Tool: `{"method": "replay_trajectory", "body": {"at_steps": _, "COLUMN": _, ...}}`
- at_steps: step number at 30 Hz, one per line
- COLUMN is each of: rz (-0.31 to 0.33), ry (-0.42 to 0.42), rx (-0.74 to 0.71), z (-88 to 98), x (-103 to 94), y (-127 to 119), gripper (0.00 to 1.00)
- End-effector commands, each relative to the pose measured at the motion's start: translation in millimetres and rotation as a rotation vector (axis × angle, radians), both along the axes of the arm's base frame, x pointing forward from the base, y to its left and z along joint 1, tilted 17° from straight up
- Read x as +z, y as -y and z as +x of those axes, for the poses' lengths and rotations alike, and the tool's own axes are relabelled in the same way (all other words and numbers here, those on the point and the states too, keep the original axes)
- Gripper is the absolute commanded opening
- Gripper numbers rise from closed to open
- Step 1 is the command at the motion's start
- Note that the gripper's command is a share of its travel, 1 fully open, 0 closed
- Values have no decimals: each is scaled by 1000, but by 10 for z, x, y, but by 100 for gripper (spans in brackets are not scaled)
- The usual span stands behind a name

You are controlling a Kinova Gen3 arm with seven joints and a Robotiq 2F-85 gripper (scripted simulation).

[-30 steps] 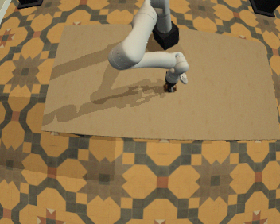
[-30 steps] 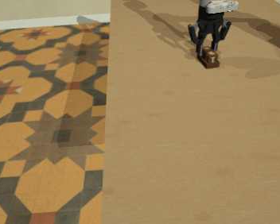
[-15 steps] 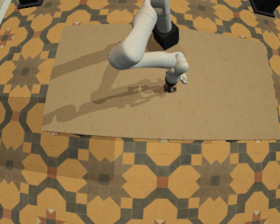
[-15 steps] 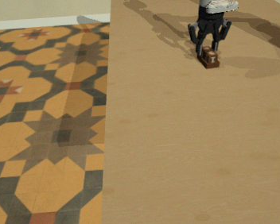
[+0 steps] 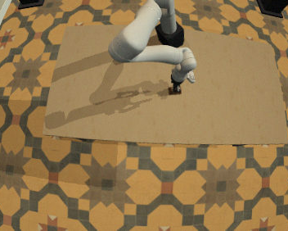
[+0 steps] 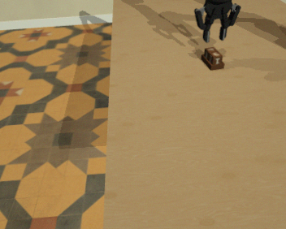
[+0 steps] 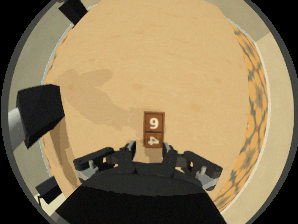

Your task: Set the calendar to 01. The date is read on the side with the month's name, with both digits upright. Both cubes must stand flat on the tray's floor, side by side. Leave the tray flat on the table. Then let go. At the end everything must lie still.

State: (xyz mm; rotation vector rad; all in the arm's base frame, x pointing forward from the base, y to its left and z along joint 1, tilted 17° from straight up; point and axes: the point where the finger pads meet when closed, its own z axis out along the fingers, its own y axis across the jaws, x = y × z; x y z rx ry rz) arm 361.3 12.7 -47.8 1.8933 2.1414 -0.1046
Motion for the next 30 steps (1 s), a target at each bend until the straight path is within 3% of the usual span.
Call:
{"method": "replay_trajectory", "body": {"at_steps": 1, "rz": -5, "ry": 12, "rx": 11, "z": 13, "x": 227, "y": -29, "gripper": 48}}
{"method": "replay_trajectory", "body": {"at_steps": 7, "rz": -5, "ry": 13, "rx": 10, "z": -9, "x": 406, "y": -75, "gripper": 48}}
{"method": "replay_trajectory", "body": {"at_steps": 14, "rz": -3, "ry": 14, "rx": 17, "z": -7, "x": 417, "y": -92, "gripper": 48}}
{"method": "replay_trajectory", "body": {"at_steps": 15, "rz": -3, "ry": 14, "rx": 17, "z": -7, "x": 417, "y": -92, "gripper": 100}}
{"method": "replay_trajectory", "body": {"at_steps": 30, "rz": -3, "ry": 14, "rx": 16, "z": -7, "x": 417, "y": -92, "gripper": 100}}
